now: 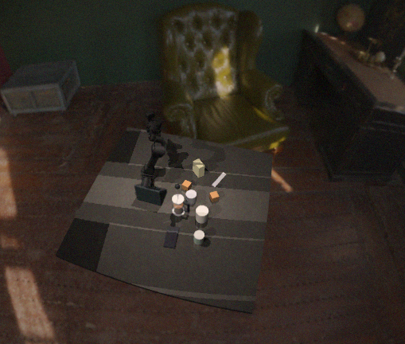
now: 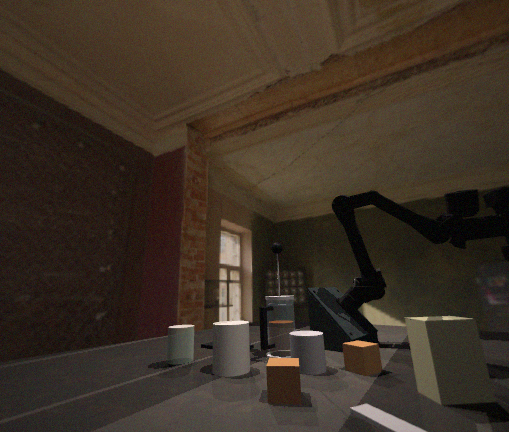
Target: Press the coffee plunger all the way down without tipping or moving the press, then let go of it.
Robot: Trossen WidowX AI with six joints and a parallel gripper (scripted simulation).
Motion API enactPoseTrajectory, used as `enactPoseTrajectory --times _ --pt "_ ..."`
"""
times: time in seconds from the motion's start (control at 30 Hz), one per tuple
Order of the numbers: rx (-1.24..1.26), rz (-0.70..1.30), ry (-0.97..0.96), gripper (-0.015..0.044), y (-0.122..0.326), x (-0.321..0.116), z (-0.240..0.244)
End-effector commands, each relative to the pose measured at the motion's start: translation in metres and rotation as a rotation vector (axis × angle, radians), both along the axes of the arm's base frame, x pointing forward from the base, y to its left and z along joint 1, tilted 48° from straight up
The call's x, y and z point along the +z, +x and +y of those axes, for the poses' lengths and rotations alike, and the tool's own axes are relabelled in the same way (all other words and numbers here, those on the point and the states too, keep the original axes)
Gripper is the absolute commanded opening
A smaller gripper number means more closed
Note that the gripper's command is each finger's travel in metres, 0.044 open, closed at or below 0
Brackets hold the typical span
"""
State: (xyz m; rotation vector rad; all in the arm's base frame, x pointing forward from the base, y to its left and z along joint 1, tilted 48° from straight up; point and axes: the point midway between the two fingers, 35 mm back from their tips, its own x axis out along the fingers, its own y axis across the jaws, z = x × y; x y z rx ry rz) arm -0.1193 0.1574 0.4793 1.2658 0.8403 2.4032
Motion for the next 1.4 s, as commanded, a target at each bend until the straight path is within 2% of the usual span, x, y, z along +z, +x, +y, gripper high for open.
enactPoseTrajectory --times 0.0,0.13,0.3,0.53,0.73,1.07,1.37 --pt "-0.01 -0.005 -0.001 0.0426 0.001 -0.001 0.002" --pt "-0.141 -0.07 -0.025 0.044 0.012 -0.009 0.026" --pt "-0.397 -0.186 -0.057 0.044 0.049 -0.018 0.065" --pt "-0.786 -0.378 -0.157 0.044 0.129 -0.043 0.104" --pt "-1.032 -0.483 -0.357 0.044 0.212 -0.079 0.117" --pt "-1.346 -0.631 -0.749 0.044 0.347 -0.15 0.068" --pt "-1.492 -0.573 -1.124 0.044 0.43 -0.212 -0.039"
